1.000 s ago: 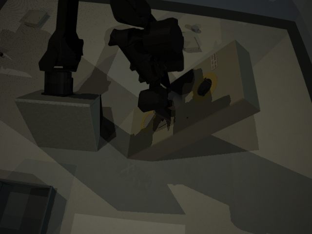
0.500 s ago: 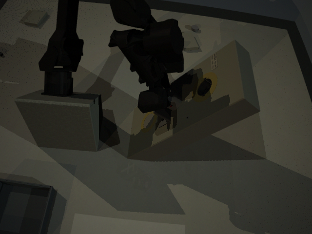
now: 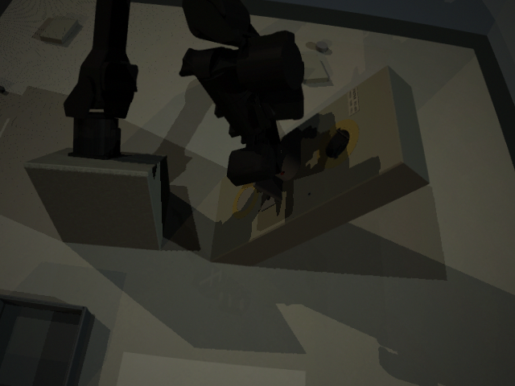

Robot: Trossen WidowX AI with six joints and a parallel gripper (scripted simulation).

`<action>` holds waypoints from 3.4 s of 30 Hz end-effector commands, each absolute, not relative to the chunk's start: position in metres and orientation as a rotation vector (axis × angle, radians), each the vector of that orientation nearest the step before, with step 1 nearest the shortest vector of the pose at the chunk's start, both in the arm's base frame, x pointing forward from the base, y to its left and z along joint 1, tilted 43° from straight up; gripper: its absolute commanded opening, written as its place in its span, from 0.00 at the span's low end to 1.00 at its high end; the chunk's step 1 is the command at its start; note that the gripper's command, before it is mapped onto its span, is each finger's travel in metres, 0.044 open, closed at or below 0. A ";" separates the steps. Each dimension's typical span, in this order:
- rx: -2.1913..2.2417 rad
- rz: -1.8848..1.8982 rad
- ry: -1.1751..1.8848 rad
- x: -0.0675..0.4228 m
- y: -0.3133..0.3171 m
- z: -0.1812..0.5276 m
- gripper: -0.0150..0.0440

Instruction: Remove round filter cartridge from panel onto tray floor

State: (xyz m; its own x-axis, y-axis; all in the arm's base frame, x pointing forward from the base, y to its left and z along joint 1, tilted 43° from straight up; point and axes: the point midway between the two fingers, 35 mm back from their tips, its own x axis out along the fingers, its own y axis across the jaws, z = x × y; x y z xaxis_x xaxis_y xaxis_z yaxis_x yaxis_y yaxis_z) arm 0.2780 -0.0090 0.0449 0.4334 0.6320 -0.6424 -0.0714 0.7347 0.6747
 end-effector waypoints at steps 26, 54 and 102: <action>0.615 0.473 1.039 0.258 -0.080 0.118 0.25; 0.737 0.233 1.172 0.242 -0.167 0.025 0.25; 1.304 -1.281 1.441 -0.034 -0.210 -0.170 0.25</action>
State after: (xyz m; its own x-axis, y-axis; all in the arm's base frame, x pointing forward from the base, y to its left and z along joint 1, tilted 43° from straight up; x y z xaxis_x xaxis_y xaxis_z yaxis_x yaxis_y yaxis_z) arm -0.0164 -0.2282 -0.1601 -0.1161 0.1680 -0.9789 0.9932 0.0168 -0.1149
